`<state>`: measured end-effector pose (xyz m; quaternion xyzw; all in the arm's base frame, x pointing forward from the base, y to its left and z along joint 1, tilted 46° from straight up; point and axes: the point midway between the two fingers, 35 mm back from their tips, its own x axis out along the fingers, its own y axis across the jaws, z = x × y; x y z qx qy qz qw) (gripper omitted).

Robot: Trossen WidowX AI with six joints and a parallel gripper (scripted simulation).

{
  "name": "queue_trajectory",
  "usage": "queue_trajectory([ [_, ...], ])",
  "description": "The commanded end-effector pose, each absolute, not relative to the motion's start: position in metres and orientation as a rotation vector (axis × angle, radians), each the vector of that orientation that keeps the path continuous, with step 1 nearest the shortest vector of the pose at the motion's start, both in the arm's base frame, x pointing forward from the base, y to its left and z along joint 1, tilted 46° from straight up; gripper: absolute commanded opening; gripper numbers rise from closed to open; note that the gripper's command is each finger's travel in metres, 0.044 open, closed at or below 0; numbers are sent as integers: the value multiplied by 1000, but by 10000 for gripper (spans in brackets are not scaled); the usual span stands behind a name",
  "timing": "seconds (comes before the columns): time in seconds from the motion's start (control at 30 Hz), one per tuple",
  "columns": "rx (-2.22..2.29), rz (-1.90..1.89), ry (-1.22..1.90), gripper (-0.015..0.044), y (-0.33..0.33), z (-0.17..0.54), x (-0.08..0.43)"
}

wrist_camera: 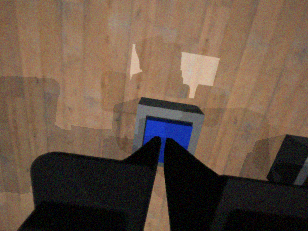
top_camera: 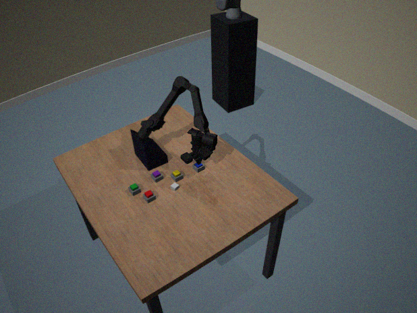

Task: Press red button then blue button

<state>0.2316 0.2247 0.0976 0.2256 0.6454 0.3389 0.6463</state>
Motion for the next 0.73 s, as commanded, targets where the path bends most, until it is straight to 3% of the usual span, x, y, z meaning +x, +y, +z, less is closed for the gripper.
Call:
queue_trajectory([
  [0.0,513,761,1476,20,224,95,232],
  [0.33,512,760,1476,20,200,118,234],
  [0.67,510,757,1478,283,160,168,214],
  [0.7,510,757,1478,283,160,168,214],
])
